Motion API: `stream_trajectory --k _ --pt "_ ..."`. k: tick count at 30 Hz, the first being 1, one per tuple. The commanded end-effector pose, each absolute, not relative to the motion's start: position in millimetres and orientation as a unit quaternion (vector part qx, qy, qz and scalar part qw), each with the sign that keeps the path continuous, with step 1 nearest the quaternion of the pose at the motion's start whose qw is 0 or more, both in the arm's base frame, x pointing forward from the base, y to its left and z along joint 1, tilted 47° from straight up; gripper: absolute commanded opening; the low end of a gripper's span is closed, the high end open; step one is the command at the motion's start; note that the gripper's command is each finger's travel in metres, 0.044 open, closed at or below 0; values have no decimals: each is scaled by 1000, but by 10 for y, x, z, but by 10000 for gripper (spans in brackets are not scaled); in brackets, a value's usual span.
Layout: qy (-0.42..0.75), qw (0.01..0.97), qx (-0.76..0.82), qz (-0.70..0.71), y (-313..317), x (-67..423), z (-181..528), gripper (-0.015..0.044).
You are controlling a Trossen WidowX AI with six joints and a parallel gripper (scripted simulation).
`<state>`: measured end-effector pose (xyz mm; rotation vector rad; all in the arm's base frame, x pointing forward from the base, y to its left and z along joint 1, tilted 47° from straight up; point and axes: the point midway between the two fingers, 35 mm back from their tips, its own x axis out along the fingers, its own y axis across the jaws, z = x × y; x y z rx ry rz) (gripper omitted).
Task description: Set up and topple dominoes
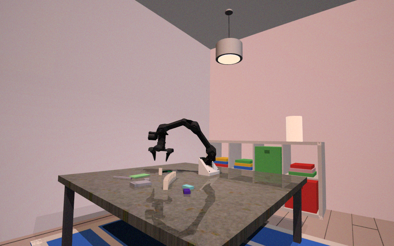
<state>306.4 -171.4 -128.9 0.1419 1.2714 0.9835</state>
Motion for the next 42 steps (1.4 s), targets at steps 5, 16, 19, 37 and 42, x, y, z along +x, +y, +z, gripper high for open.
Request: stream_trajectory --k 5,16,19,37,42 --pt "556 692 71 456 -1657 3052 -1291 440" --pt "554 692 70 458 -1227 3033 -1706 440" --pt "554 692 70 458 -1199 3031 -1733 440" --pt "554 692 70 458 -1120 3025 -1807 177" --pt "554 692 70 458 -1120 3025 -1807 107"
